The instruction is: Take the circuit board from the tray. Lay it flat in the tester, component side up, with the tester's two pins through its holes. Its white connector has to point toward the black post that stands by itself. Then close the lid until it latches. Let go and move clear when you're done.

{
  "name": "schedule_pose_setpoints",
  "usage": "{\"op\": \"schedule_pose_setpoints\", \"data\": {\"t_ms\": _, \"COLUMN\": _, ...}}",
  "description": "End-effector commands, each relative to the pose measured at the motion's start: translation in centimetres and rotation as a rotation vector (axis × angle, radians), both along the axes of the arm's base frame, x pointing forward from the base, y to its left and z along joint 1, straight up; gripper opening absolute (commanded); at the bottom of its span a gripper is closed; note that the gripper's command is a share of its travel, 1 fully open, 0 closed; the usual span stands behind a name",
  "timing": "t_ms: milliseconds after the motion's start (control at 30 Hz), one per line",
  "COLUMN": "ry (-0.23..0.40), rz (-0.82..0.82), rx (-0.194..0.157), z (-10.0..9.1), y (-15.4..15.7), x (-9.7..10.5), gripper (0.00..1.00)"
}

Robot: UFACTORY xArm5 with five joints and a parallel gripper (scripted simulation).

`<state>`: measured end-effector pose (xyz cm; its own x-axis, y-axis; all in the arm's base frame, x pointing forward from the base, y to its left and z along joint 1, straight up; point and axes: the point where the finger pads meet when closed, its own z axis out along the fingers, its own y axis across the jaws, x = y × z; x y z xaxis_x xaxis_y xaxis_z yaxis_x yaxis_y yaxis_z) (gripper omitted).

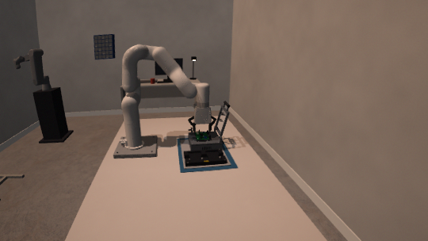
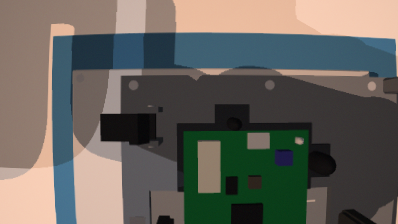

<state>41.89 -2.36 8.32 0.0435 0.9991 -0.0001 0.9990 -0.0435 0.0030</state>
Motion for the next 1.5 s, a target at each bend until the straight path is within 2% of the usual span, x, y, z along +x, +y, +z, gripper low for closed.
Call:
{"op": "schedule_pose_setpoints", "data": {"t_ms": 0, "ry": -0.001, "rz": 0.000, "rx": 0.000, "z": 0.7, "y": 0.0, "x": 0.1, "gripper": 1.00}}
{"op": "schedule_pose_setpoints", "data": {"t_ms": 467, "ry": -0.001, "rz": 0.000, "rx": 0.000, "z": 7.7, "y": 0.0, "x": 0.0, "gripper": 1.00}}
{"op": "schedule_pose_setpoints", "data": {"t_ms": 533, "ry": -0.001, "rz": 0.000, "rx": 0.000, "z": 7.7, "y": 0.0, "x": 0.0, "gripper": 1.00}}
{"op": "schedule_pose_setpoints", "data": {"t_ms": 1033, "ry": -0.001, "rz": 0.000, "rx": 0.000, "z": 16.1, "y": 0.1, "x": 0.0, "gripper": 1.00}}
{"op": "schedule_pose_setpoints", "data": {"t_ms": 1100, "ry": -0.001, "rz": 0.000, "rx": 0.000, "z": 16.1, "y": 0.1, "x": 0.0, "gripper": 1.00}}
{"op": "schedule_pose_setpoints", "data": {"t_ms": 1467, "ry": -0.001, "rz": 0.000, "rx": 0.000, "z": 20.0, "y": 0.1, "x": 0.0, "gripper": 1.00}}
